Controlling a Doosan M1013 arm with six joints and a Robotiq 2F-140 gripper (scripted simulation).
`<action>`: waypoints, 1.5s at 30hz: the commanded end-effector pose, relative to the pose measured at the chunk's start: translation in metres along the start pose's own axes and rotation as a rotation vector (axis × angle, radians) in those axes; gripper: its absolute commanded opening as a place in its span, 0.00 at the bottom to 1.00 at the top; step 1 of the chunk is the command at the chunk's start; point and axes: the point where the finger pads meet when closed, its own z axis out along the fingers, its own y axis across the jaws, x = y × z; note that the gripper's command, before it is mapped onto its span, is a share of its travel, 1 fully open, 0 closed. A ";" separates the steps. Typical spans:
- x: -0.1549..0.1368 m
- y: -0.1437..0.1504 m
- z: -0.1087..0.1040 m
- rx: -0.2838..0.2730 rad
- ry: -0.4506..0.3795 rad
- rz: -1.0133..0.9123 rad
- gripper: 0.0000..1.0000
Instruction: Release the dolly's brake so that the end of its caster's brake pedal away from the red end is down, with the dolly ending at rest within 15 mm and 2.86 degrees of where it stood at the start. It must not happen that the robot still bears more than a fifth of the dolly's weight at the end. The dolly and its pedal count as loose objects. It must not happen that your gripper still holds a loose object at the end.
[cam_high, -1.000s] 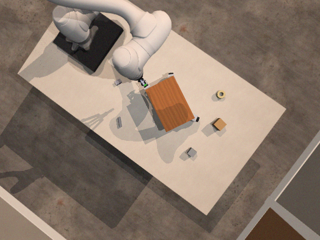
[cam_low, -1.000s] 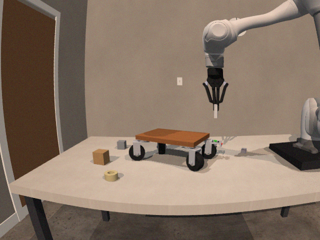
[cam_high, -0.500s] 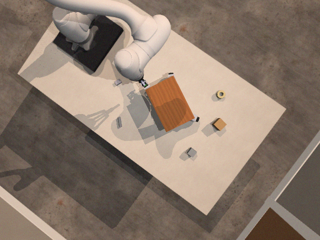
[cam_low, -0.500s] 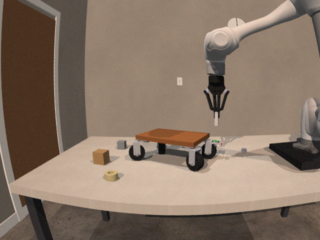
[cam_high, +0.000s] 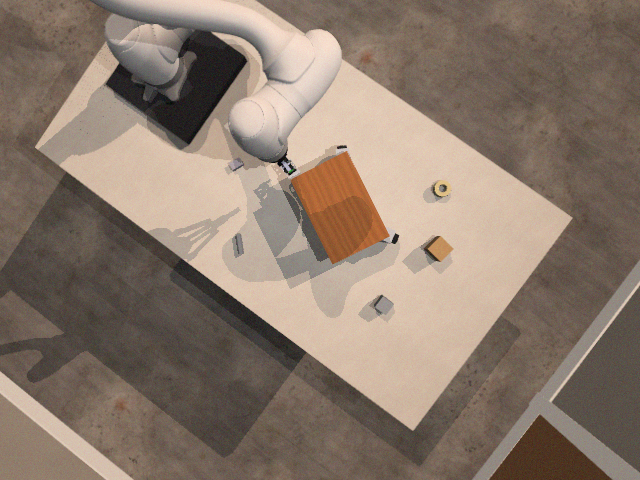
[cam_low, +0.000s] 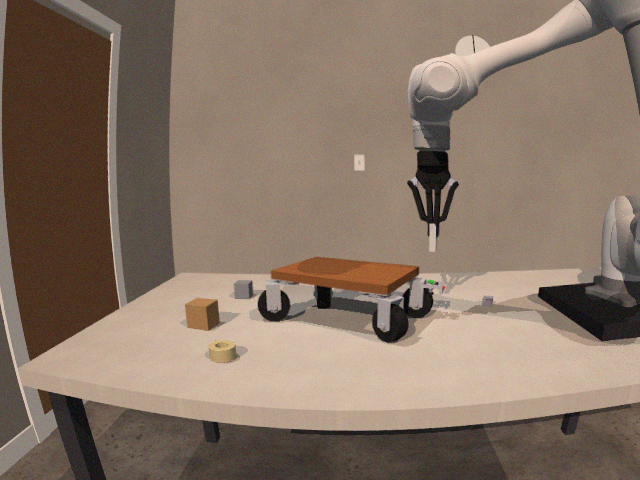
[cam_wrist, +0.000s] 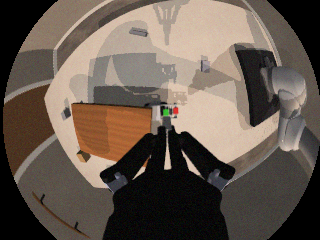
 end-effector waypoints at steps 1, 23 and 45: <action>0.001 0.000 0.003 0.001 0.004 -0.007 0.00; 0.001 0.000 0.005 0.001 0.004 -0.007 0.00; 0.001 -0.001 0.035 0.002 0.004 -0.007 0.00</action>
